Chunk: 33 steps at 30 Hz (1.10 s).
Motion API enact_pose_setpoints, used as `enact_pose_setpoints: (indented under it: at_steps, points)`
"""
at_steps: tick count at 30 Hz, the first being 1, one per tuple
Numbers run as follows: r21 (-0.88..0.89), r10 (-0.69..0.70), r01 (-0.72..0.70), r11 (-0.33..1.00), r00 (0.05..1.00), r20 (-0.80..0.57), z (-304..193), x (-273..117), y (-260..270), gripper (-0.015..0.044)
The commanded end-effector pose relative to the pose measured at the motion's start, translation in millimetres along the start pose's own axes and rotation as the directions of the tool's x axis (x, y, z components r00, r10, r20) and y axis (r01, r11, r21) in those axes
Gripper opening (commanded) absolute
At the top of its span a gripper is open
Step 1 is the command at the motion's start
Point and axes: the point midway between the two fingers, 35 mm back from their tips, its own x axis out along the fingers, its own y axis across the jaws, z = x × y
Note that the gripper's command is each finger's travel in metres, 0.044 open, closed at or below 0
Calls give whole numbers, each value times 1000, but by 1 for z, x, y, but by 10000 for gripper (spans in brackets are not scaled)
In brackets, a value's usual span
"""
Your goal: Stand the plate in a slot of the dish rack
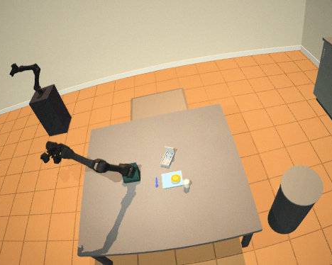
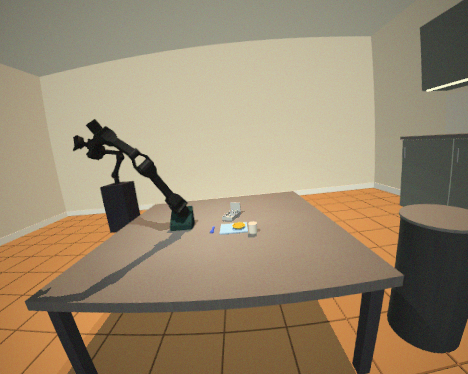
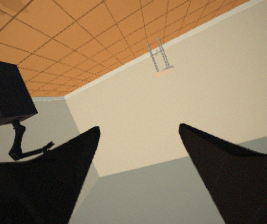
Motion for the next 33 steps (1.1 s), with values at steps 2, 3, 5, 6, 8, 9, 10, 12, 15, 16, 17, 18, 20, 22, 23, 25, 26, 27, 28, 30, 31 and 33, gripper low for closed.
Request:
enact_pose_setpoints:
  at_steps: [2, 3, 5, 6, 8, 9, 10, 12, 15, 16, 17, 18, 20, 22, 23, 25, 26, 27, 28, 30, 31, 33]
  points:
    - [3, 9, -9, 1000, 1000, -6, -3, -2, 4, 400]
    - [7, 19, -19, 1000, 1000, -13, -6, -5, 9, 400]
    - [17, 45, -45, 999, 999, -29, -14, -13, 21, 400]
    - [30, 60, -59, 998, 997, -40, -18, -17, 27, 400]
    - [56, 90, -86, 995, 994, -61, -26, -26, 40, 400]
    - [75, 102, -97, 992, 992, -73, -30, -29, 45, 400]
    - [95, 115, -107, 990, 990, -83, -34, -32, 50, 400]
    - [112, 138, -126, 986, 984, -109, -42, -42, 60, 400]
    - [147, 177, -155, 977, 973, -148, -54, -58, 76, 400]
    - [161, 190, -164, 973, 969, -160, -58, -63, 81, 400]
    - [176, 203, -173, 969, 964, -171, -61, -68, 86, 400]
    - [196, 215, -180, 964, 960, -181, -64, -72, 91, 400]
    - [236, 240, -192, 953, 950, -199, -70, -79, 101, 400]
    - [282, 270, -204, 938, 938, -219, -75, -88, 111, 400]
    - [307, 286, -210, 928, 930, -230, -78, -94, 117, 400]
    - [359, 319, -219, 907, 914, -250, -83, -105, 129, 400]
    - [384, 336, -222, 896, 905, -260, -86, -110, 135, 400]
    - [409, 352, -225, 884, 896, -270, -88, -116, 141, 400]
    - [434, 369, -226, 872, 887, -279, -90, -122, 147, 400]
    - [482, 401, -227, 846, 867, -296, -94, -134, 158, 400]
    - [505, 416, -226, 833, 857, -304, -96, -139, 164, 400]
    - [542, 443, -223, 810, 839, -316, -99, -149, 173, 400]
